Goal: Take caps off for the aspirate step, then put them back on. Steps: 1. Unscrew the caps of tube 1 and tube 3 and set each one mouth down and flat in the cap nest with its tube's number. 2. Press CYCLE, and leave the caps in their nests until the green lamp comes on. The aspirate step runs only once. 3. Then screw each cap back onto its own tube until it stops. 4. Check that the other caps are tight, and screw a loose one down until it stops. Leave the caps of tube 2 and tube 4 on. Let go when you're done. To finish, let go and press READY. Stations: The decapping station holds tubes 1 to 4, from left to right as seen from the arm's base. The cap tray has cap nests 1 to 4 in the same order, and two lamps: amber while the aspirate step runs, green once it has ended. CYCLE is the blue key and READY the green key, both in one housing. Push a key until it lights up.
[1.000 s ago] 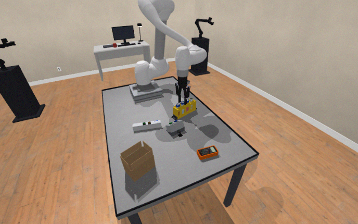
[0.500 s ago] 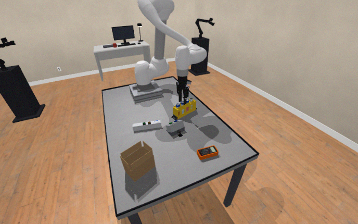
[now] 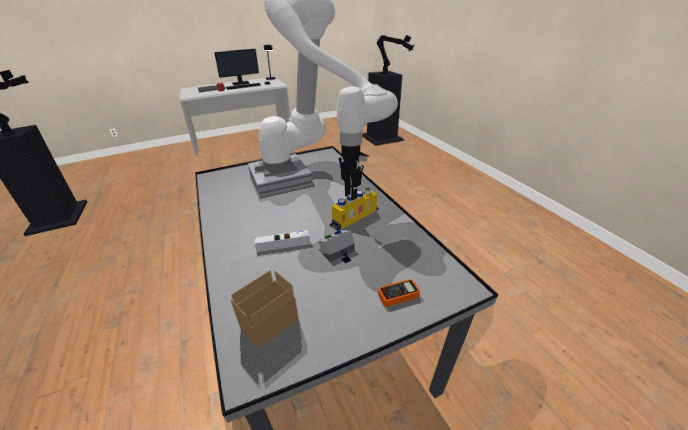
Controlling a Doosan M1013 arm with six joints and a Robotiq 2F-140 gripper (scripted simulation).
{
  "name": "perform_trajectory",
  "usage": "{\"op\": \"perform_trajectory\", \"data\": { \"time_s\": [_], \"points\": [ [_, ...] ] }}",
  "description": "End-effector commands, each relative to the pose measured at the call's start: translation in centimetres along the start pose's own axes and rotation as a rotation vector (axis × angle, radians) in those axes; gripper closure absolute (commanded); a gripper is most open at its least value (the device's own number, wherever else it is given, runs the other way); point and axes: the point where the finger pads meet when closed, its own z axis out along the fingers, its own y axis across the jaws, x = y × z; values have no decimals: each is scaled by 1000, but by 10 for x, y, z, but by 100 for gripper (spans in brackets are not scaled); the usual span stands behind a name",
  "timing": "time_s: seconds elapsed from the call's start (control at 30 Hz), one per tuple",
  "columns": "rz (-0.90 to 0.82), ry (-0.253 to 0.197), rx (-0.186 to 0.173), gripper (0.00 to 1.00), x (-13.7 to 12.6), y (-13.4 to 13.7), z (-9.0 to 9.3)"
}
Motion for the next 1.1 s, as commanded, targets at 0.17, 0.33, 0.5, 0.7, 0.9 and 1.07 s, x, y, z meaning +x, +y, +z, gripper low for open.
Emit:
{"op": "perform_trajectory", "data": {
  "time_s": [0.17, 0.33, 0.5, 0.7, 0.9, 1.07],
  "points": [
    [0, 0, -1, 70, 0, 0, -1],
    [0, 0, -1, 70, 0, 0, -13],
    [0, 0, -1, 70, 0, 0, -22],
    [0, 0, -1, 70, 0, 0, -36],
    [-346, 0, -1, 70, -35, -9, -36],
    [-577, 0, -1, 70, -56, -15, -36]
  ]
}}
